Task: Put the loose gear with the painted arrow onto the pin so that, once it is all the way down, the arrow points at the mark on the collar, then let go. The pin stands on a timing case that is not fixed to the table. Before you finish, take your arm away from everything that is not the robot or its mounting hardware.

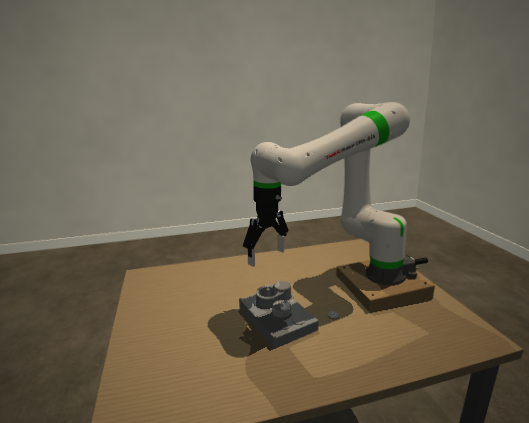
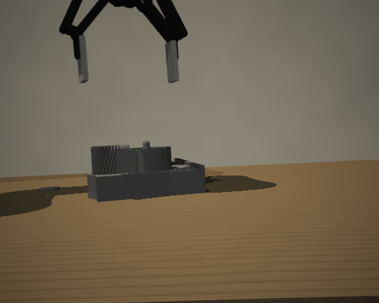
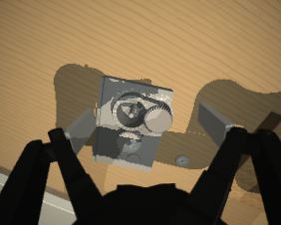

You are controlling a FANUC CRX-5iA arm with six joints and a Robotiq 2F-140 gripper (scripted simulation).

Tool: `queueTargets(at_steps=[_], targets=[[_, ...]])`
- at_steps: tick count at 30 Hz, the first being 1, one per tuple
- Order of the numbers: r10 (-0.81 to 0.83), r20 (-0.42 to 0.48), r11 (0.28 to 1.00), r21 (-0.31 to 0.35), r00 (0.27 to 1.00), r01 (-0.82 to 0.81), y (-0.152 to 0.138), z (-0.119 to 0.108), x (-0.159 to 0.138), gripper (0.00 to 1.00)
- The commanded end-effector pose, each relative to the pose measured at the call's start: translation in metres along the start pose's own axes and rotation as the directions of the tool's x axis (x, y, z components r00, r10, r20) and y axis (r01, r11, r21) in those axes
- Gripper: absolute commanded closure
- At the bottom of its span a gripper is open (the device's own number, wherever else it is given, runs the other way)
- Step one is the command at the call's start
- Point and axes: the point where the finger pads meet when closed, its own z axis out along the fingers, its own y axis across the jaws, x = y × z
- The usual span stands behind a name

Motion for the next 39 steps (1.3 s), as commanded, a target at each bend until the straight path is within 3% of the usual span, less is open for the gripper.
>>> queueTargets(at_steps=[1, 4, 6, 7, 39], targets=[[0.009, 0.029, 1.000, -0.012, 1.000, -0.008, -0.026, 0.022, -0.062, 0.00], [0.009, 0.029, 1.000, -0.012, 1.000, -0.008, -0.041, 0.032, -0.094, 0.00], [0.009, 0.029, 1.000, -0.012, 1.000, -0.008, -0.041, 0.032, -0.094, 0.00], [0.009, 0.029, 1.000, -0.012, 1.000, -0.008, -0.049, 0.042, -0.118, 0.00], [0.009, 0.029, 1.000, -0.012, 1.000, -0.008, -0.049, 0.042, -0.118, 0.00]])
